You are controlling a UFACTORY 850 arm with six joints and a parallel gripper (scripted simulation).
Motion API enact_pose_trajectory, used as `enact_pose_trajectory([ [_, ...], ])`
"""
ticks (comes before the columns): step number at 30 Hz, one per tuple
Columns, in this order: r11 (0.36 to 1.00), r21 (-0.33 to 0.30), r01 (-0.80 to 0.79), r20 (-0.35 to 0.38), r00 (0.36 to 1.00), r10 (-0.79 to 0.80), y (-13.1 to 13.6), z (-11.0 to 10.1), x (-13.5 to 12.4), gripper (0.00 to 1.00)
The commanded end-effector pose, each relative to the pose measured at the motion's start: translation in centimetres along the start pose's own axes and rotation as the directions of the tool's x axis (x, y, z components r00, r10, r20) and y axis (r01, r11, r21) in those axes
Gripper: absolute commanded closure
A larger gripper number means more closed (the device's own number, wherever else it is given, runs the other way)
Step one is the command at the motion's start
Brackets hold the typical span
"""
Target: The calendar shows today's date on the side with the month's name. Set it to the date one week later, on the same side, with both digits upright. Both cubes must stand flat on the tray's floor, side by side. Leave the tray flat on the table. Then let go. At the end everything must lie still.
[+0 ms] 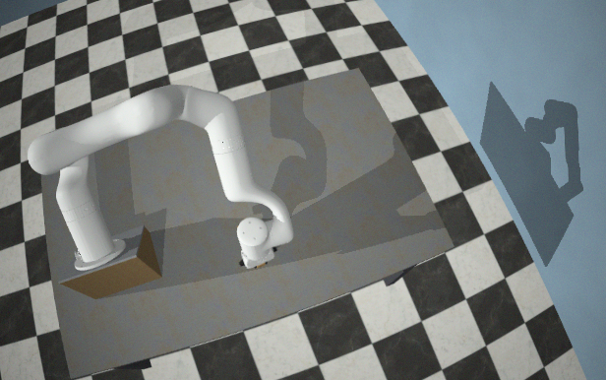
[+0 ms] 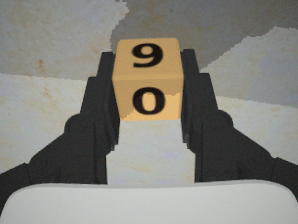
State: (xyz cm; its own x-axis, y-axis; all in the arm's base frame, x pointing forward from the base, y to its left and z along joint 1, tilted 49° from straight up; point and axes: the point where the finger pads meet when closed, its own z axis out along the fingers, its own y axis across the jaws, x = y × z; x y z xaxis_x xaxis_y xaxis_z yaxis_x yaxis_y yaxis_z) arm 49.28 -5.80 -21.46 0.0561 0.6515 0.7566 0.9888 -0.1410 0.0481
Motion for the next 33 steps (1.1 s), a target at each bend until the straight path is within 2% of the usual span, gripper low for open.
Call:
enact_pose_trajectory([
  [1,1.000,-0.001,0.000,0.001,1.000,0.000,0.1,-0.1,0.0,0.71],
  [10,1.000,-0.001,0.000,0.001,1.000,0.000,0.1,-0.7,0.0,0.71],
  [14,1.000,-0.001,0.000,0.001,1.000,0.000,0.1,-2.9,0.0,0.71],
  [21,1.000,-0.001,0.000,0.001,1.000,0.000,0.1,-8.0,0.0,0.71],
  [23,1.000,-0.001,0.000,0.001,1.000,0.000,0.1,-8.0,0.0,0.71],
  [28,1.000,-0.001,0.000,0.001,1.000,0.000,0.1,-9.9,0.0,0.71],
  [33,1.000,-0.001,0.000,0.001,1.000,0.000,0.1,-10.1,0.0,0.71],
])
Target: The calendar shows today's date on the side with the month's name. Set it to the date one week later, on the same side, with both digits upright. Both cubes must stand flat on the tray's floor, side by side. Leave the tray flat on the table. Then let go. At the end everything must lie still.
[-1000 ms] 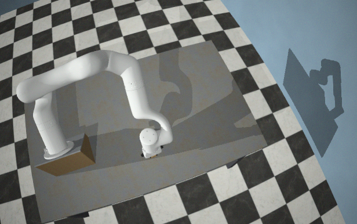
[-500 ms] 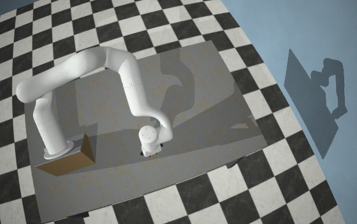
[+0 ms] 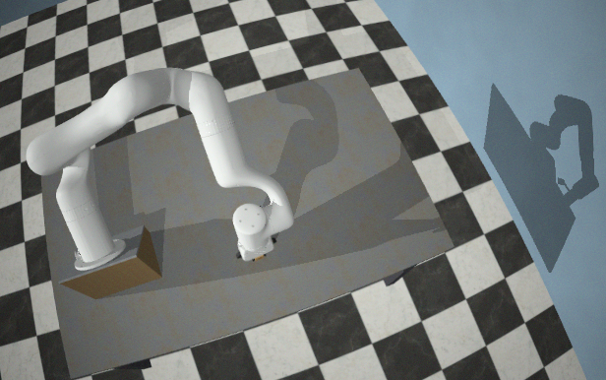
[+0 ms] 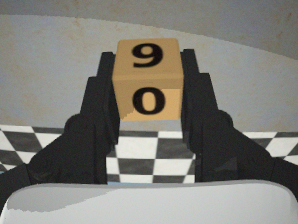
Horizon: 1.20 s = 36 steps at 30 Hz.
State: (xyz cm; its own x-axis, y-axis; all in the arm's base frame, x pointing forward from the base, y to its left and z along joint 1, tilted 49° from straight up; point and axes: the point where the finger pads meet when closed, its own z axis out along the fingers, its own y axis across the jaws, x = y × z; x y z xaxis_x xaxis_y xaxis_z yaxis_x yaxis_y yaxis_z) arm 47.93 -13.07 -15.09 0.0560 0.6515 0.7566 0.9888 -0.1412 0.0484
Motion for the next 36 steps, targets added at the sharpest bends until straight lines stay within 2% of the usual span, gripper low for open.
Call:
enact_pose_trajectory([
  [1,1.000,-0.001,0.000,0.001,1.000,0.000,0.1,-0.3,0.0,0.71],
  [7,1.000,-0.001,0.000,0.001,1.000,0.000,0.1,-0.3,0.1,0.71],
  [8,1.000,-0.001,0.000,0.000,1.000,0.000,0.2,-0.4,1.0,0.71],
  [10,1.000,-0.001,-0.001,0.000,1.000,0.001,0.5,-0.8,5.1,0.71],
  [11,1.000,-0.001,-0.001,0.000,1.000,0.001,0.5,-0.8,5.1,0.71],
  [12,1.000,-0.001,-0.001,0.000,1.000,0.001,0.4,-1.0,7.7,0.71],
  [13,1.000,-0.001,-0.001,0.000,1.000,0.001,0.4,-1.0,7.7,0.71],
  [14,1.000,-0.001,-0.002,0.000,1.000,0.002,0.3,-1.1,10.1,0.71],
  [15,1.000,-0.001,-0.002,0.000,1.000,0.002,0.3,-1.1,10.1,0.71],
  [16,1.000,-0.001,-0.002,0.000,1.000,0.002,0.1,-1.2,11.8,0.71],
  [18,1.000,-0.001,-0.002,0.000,1.000,0.002,-0.1,-1.3,12.6,0.71],
  [36,1.000,-0.001,-0.003,0.000,1.000,0.003,-0.1,-1.1,12.7,0.71],
])
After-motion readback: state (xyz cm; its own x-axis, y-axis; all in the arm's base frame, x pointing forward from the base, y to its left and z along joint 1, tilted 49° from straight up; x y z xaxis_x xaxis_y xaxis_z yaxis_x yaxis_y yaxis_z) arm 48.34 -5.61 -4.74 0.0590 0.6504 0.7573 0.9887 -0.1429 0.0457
